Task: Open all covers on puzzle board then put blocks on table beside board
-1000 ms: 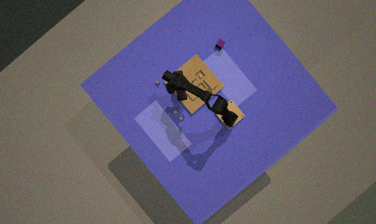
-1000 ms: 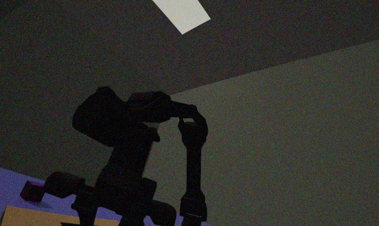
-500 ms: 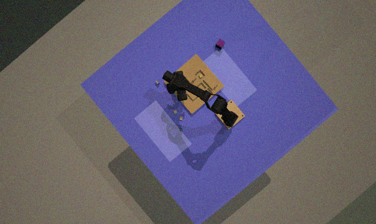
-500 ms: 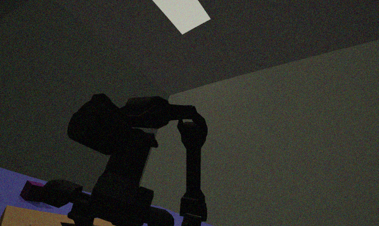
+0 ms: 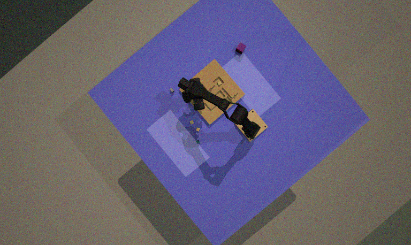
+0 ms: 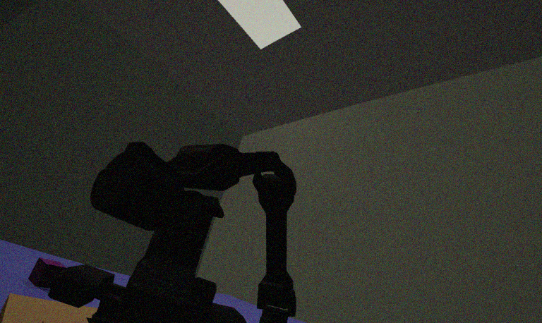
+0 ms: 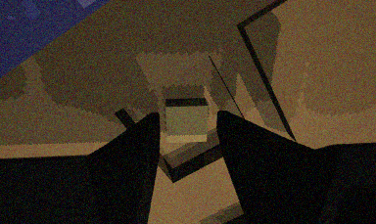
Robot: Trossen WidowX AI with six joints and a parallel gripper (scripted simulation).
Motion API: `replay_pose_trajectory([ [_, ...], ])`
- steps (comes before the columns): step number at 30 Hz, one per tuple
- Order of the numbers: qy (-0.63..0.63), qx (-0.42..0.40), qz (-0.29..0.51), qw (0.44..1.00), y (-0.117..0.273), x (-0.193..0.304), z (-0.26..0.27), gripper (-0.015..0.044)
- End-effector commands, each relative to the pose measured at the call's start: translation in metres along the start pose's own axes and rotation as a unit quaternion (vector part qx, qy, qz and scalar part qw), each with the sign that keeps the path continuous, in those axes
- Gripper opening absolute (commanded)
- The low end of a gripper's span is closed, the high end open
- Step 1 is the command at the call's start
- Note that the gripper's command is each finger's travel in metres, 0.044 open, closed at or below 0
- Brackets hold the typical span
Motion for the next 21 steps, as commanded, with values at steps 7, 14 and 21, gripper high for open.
replay_pose_trajectory([
  [7, 0.000, 0.000, 0.000, 1.000, 0.0000, 0.0000, 0.0000, 0.0097],
  [14, 0.000, 0.000, 0.000, 1.000, 0.0002, 0.0000, 0.0000, 0.0080],
  [21, 0.000, 0.000, 0.000, 1.000, 0.0085, -0.0004, -0.0001, 0.0080],
])
Point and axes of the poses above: the point midway between the two fingers, 35 mm back from their tips, its own y axis back along the fingers, its own z axis across the jaws, x = y × z, the point moved 3 cm from there along y, back along the fingers, and after that the axes turned 12 degrees about -y, right-handed, at the moved point
